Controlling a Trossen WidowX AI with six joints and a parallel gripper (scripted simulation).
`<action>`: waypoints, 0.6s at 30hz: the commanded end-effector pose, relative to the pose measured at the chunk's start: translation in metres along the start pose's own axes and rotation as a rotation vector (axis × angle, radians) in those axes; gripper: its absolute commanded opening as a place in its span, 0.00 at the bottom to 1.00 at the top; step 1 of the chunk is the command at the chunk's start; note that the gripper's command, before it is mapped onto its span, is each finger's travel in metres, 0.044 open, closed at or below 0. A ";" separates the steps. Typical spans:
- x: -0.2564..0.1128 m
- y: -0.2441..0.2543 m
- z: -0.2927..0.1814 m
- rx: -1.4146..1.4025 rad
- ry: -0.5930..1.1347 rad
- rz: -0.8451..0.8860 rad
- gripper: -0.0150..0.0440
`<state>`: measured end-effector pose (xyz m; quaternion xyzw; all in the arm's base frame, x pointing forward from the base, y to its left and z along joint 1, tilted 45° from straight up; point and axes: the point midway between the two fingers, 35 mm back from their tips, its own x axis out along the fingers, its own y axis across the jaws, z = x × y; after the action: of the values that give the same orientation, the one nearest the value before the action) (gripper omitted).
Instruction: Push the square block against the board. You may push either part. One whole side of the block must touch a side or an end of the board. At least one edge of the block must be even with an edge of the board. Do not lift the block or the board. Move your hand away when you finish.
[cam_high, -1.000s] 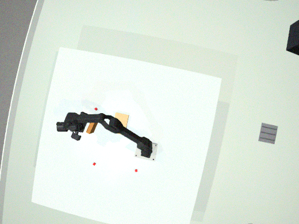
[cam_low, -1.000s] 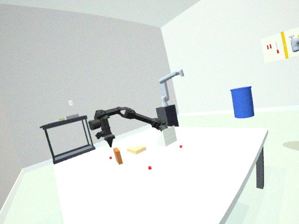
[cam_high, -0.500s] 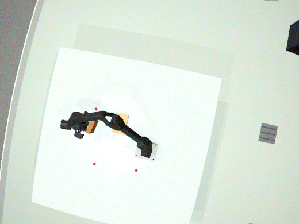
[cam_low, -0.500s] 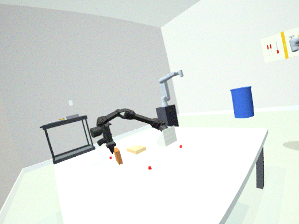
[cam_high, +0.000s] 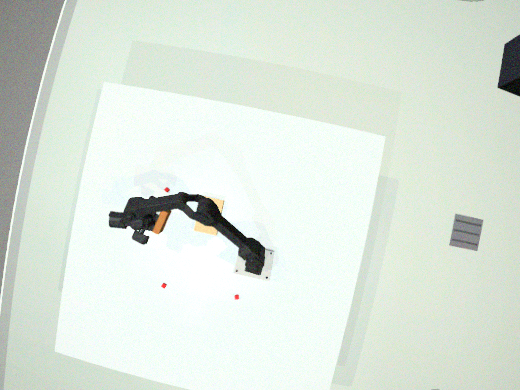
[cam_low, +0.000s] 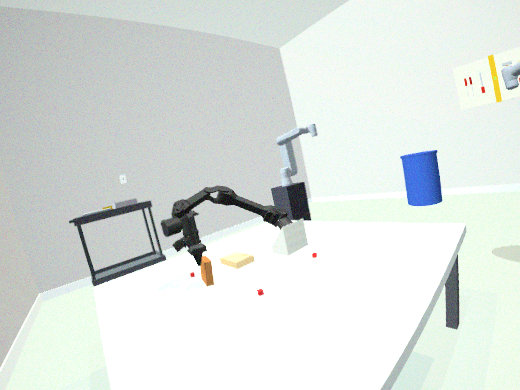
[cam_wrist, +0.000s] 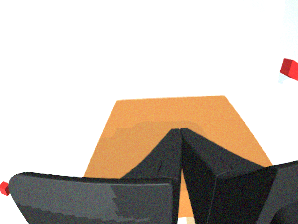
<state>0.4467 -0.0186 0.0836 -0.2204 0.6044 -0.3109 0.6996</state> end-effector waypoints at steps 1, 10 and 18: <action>0.000 0.000 -0.006 0.002 0.000 -0.004 0.25; 0.000 0.000 -0.019 0.001 0.000 -0.004 0.25; 0.001 0.000 -0.032 0.001 0.001 -0.004 0.25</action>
<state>0.4203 -0.0177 0.0777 -0.2217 0.6056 -0.3115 0.6979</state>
